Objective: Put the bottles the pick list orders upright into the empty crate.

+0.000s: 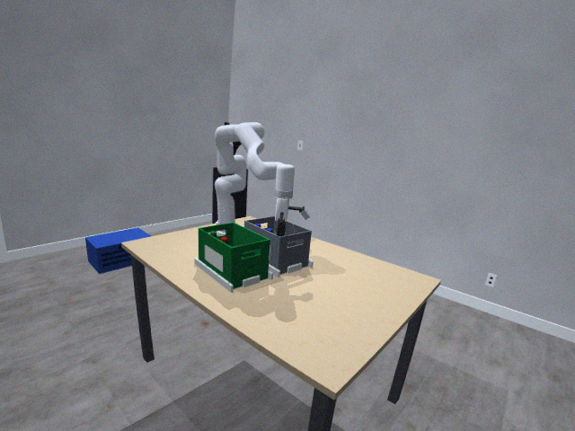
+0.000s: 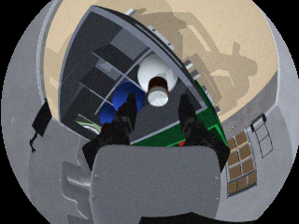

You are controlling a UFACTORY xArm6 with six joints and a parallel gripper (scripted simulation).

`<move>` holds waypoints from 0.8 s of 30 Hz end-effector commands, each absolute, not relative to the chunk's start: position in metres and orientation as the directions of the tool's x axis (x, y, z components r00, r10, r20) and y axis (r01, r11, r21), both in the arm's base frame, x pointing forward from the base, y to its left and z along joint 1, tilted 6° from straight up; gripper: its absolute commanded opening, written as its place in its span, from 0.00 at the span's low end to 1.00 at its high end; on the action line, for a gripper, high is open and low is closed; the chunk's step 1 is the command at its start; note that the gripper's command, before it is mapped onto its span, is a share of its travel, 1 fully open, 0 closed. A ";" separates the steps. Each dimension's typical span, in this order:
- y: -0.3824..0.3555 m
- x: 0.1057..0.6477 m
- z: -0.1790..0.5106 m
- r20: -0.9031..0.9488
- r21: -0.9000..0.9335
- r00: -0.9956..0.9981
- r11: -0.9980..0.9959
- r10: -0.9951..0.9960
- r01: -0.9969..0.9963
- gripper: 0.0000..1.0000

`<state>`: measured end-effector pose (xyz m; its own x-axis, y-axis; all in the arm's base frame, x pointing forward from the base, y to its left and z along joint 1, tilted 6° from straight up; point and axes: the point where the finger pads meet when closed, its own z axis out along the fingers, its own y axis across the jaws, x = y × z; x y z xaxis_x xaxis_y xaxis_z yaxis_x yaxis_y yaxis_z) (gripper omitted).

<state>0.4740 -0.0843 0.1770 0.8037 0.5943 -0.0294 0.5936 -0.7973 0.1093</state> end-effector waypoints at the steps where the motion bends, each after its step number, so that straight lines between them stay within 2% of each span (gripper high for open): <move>1: -0.083 0.475 0.190 -0.027 0.112 0.804 -0.797 0.594 0.593 0.65; 24: -0.078 0.472 0.237 -0.027 0.112 0.804 -0.797 0.594 0.593 0.65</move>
